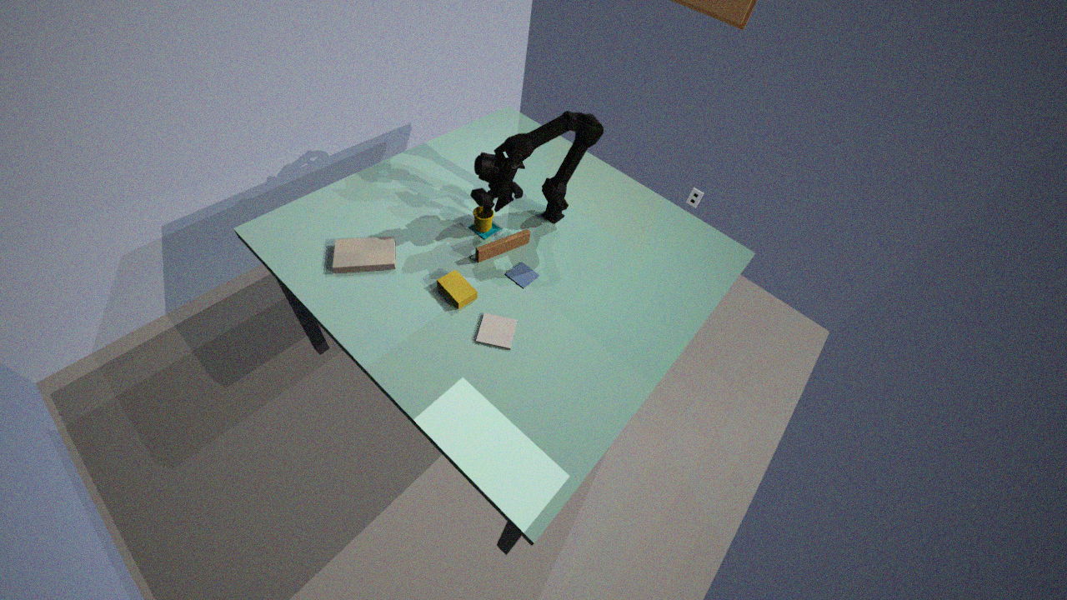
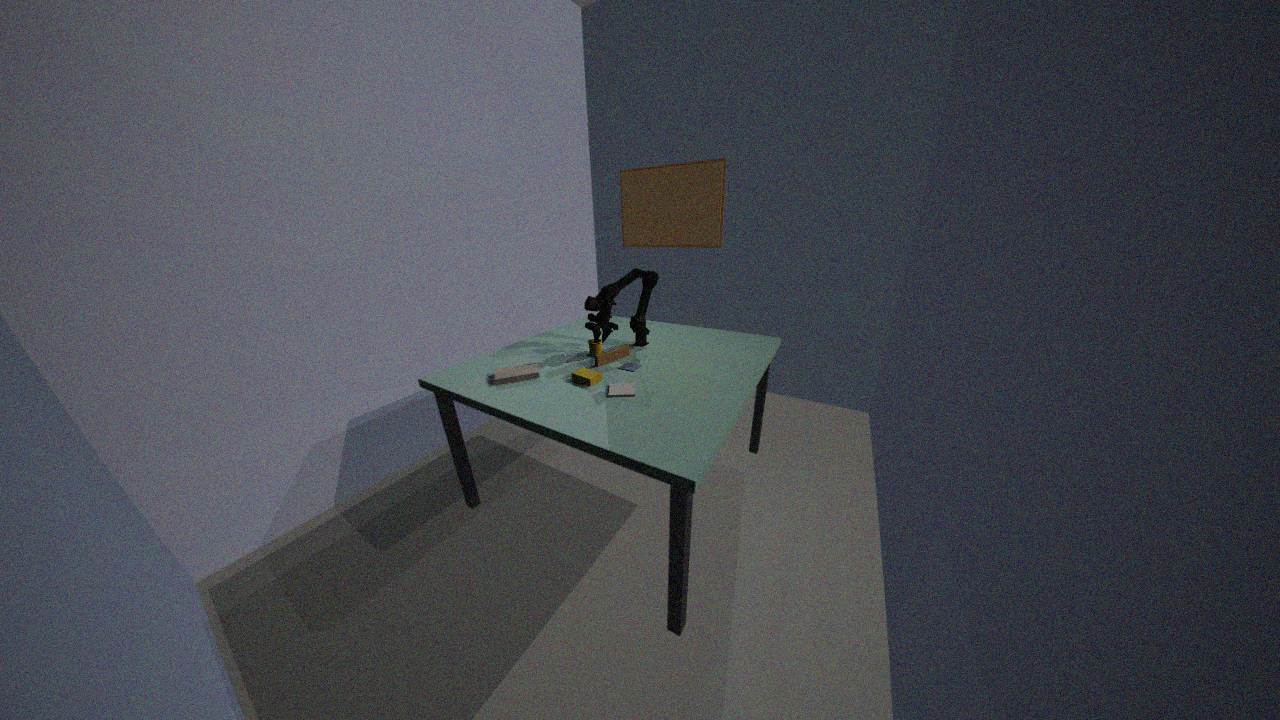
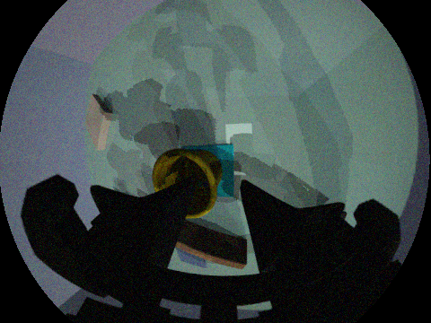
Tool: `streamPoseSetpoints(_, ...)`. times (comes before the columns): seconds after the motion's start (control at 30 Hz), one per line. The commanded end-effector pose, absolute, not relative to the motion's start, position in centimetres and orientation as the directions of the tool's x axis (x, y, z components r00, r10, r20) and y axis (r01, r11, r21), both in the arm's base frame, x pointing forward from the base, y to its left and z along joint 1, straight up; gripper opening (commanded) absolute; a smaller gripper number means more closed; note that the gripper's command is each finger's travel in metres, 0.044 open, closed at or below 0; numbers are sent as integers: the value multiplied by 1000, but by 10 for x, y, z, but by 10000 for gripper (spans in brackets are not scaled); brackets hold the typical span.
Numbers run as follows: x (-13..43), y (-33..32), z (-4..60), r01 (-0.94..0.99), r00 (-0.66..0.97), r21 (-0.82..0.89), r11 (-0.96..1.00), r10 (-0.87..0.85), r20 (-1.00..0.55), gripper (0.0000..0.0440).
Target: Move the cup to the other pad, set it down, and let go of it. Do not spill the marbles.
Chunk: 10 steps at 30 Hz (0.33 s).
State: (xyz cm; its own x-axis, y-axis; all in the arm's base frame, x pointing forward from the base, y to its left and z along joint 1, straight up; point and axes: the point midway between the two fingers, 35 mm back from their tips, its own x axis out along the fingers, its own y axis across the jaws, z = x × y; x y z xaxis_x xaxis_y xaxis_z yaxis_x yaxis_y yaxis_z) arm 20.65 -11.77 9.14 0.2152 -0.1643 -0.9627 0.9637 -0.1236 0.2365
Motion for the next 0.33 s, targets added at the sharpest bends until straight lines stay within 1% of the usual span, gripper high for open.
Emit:
streamPoseSetpoints(0.0,203,-117,99,956,240,263,-130,-169,-956,241)
streamPoseSetpoints(0.3,197,-119,120,935,288,318,-156,-189,-939,284)
